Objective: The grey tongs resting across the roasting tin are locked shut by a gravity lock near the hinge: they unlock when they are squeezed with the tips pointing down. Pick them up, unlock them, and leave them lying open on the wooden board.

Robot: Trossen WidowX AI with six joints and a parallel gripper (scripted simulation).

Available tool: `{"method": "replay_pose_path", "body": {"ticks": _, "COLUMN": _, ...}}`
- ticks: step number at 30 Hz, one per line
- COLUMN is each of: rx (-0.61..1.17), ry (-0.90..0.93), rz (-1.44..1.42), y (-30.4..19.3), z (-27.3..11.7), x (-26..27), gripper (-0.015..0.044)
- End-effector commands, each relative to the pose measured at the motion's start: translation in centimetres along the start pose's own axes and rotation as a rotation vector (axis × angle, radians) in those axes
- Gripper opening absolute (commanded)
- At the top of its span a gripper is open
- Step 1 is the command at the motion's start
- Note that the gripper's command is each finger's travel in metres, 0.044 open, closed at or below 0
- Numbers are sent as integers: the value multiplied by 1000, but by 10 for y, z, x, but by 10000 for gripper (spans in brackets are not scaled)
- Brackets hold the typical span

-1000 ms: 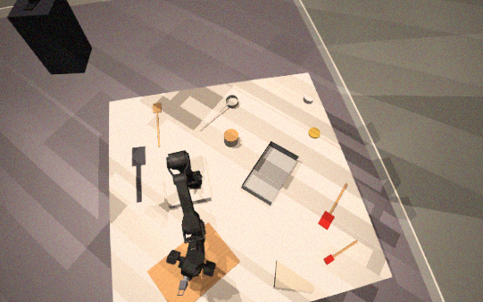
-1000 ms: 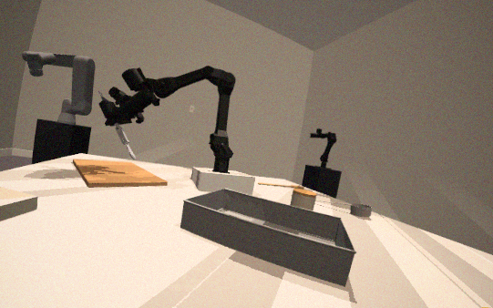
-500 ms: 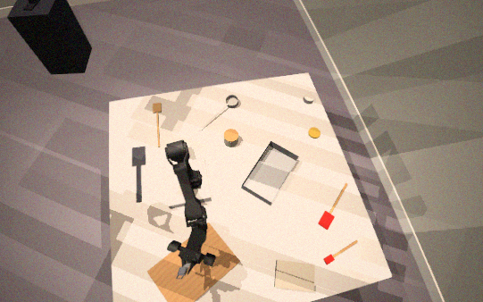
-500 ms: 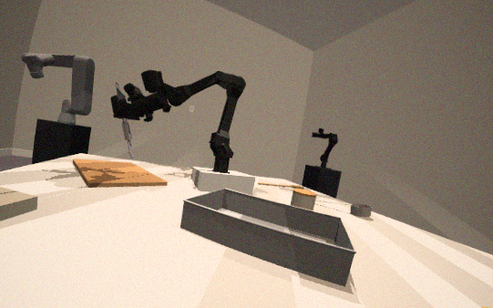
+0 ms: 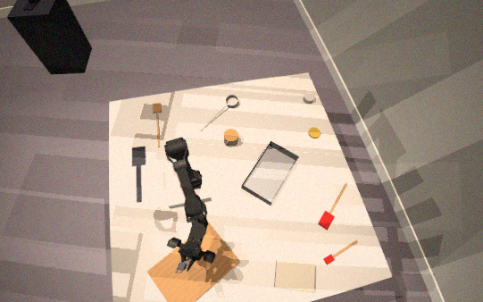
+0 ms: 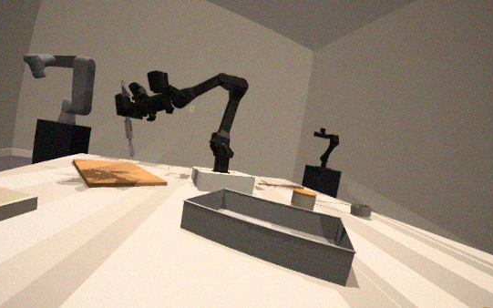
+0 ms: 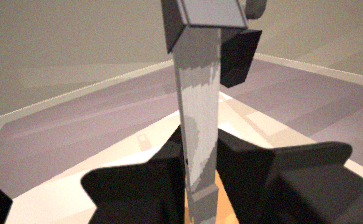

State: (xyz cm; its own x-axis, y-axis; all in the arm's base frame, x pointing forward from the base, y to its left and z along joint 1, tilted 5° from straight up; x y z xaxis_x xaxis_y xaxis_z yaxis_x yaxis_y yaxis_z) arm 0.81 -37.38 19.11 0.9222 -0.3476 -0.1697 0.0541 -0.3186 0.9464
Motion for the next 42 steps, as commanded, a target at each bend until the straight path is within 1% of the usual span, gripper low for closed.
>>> {"method": "replay_pose_path", "body": {"ticks": 1, "rx": -7, "ry": -5, "rz": -1, "y": 2, "z": -1, "x": -1, "gripper": -150}}
{"method": "replay_pose_path", "body": {"ticks": 24, "rx": -1, "ry": -3, "rz": -4, "y": 2, "z": 1, "x": 0, "gripper": -150}}
{"method": "replay_pose_path", "body": {"ticks": 42, "rx": 237, "ry": 57, "rz": -73, "y": -8, "z": 37, "x": 14, "gripper": -150}}
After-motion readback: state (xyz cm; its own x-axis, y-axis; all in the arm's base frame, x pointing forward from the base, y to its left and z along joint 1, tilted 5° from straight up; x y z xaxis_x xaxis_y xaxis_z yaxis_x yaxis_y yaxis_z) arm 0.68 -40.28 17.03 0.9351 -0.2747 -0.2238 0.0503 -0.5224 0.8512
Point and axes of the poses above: the point midway between the two fingers, 35 mm back from their tips, its own z axis out along the fingers, its own x axis across the jaws, y = z × x, the point moved 1 cm from there along -z, back along the fingers, and after that the axes turned 8 degrees about -z, right-handed, at the moved point
